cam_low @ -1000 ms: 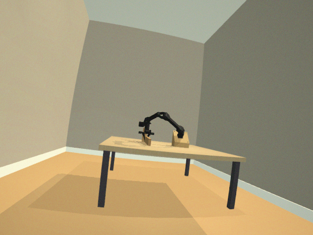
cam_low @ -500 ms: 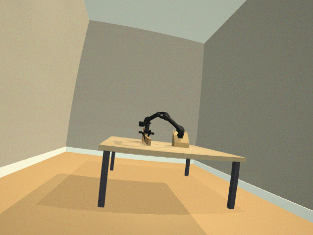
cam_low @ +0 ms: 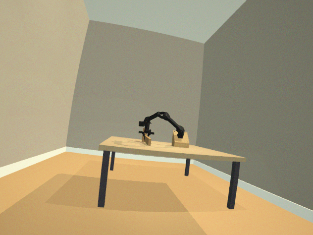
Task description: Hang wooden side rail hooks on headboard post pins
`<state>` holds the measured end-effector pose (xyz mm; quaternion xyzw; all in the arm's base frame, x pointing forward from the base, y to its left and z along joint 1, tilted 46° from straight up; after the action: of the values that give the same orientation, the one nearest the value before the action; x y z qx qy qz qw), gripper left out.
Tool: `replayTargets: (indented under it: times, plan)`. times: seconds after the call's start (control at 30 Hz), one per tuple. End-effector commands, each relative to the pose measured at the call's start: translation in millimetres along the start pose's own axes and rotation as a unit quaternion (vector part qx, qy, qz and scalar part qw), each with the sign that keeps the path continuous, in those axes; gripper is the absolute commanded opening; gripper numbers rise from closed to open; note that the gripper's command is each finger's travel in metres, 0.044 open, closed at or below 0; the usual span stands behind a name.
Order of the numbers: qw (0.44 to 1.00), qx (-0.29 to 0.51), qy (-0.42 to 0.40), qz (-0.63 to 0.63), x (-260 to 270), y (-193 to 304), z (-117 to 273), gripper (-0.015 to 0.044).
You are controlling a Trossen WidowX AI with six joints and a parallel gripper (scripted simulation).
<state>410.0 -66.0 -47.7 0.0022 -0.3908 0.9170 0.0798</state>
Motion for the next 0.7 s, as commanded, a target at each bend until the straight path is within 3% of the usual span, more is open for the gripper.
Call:
replayTargets:
  times: [0.0,0.67]
  plan:
    - [1.0,0.0,0.007,0.003,-2.1,1.3,6.5,0.0]
    - [1.0,0.0,0.007,0.003,-2.1,1.3,9.5,0.0]
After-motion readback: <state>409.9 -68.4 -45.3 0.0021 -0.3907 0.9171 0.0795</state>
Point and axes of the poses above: the point midway between the two fingers, 35 mm back from their tips, its own z axis back along the fingers, its own x axis across the jaws, y = z × x, the point moved 4 cm from there along z, back along the fingers, and after that the axes turned 8 degrees about -z, right-handed, at the moved point
